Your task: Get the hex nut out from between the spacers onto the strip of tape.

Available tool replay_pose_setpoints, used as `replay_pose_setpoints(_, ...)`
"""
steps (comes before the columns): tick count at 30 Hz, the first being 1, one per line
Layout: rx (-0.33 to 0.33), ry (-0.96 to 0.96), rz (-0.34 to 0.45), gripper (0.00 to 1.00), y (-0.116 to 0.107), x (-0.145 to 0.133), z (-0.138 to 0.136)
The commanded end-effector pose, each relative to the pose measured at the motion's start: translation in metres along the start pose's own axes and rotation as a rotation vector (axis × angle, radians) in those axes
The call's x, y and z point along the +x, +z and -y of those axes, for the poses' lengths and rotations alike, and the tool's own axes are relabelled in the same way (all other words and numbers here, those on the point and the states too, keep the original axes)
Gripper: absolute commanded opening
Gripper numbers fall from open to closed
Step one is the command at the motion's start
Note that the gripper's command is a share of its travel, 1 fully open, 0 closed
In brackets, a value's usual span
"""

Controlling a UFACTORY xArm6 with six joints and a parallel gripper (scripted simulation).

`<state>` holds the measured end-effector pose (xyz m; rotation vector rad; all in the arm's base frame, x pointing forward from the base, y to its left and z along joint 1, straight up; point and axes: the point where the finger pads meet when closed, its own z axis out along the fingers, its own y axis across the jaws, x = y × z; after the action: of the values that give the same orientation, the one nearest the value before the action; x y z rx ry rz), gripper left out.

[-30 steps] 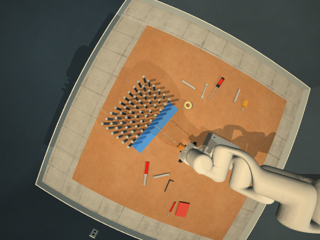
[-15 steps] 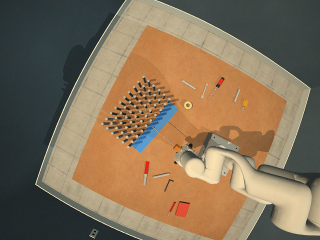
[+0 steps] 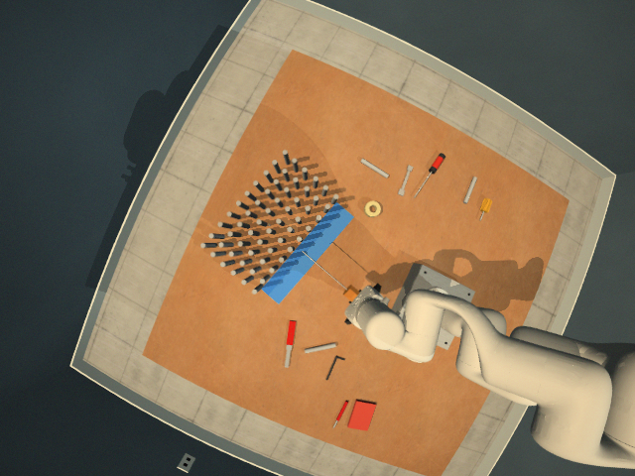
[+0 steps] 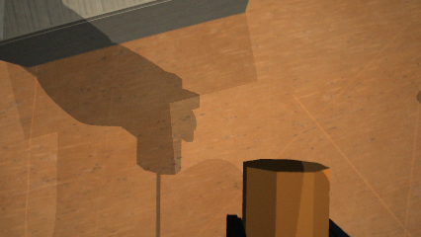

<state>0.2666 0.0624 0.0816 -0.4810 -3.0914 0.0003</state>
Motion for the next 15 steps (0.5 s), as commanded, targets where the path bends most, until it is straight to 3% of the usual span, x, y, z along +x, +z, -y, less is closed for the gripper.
replay_pose_setpoints(1, -0.002, 0.000, 0.004, 0.00, 0.003, -0.002, -0.001)
replay_pose_setpoints(15, -0.002, 0.000, 0.004, 0.00, 0.050, -0.002, -0.001)
